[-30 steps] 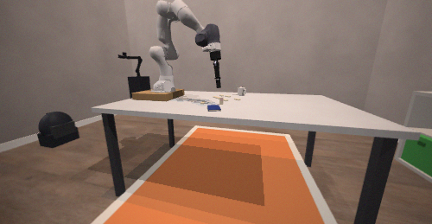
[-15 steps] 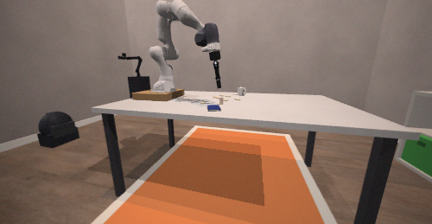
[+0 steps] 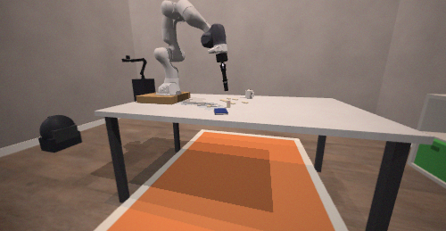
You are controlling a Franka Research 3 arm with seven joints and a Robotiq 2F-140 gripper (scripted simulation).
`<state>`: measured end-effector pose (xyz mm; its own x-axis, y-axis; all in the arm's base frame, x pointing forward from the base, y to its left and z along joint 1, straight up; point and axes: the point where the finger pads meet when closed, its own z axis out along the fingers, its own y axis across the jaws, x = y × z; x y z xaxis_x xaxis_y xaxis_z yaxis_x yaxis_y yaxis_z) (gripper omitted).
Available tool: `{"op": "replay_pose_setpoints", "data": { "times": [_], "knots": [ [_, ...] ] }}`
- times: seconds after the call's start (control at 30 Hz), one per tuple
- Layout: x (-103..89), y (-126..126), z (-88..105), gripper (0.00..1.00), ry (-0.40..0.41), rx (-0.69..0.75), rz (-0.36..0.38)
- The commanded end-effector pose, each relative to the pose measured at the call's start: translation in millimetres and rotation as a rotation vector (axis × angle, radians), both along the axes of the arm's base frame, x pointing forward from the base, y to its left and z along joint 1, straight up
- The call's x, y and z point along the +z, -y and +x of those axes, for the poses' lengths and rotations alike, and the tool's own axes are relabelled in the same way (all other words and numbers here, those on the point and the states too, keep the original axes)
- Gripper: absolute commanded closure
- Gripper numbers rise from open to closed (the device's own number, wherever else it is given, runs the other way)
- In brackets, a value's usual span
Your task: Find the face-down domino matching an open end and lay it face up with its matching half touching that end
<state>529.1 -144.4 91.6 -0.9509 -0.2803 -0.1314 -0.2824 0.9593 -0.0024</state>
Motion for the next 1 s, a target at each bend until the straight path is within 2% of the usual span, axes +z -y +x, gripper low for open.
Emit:
{"op": "replay_pose_setpoints", "data": {
  "times": [0.0, 0.47, 0.53, 0.6, 0.8, 0.87, 0.9, 0.97],
  "knots": [
    [-0.3, -1.0, 0.4, 0.67, 0.0, 0.014, 0.003],
    [-0.5, -0.3, 0.4, 0.67, -0.001, 0.042, -0.005],
    [-2.3, -1.0, 1.5, 0.67, -0.006, 0.142, -0.018],
    [-5.4, -2.1, 3.3, 0.67, -0.014, 0.322, -0.04],
    [-19.2, -5.4, 12.7, 0.67, -0.028, 0.533, -0.073],
    [-19.2, -5.4, 12.7, 0.67, -0.028, 0.533, -0.073],
    [-21.4, -5.7, 14.4, 0.67, -0.036, 0.62, -0.084],
    [-25.1, -5.8, 17.7, 0.67, -0.041, 0.684, -0.093]
  ]
}}
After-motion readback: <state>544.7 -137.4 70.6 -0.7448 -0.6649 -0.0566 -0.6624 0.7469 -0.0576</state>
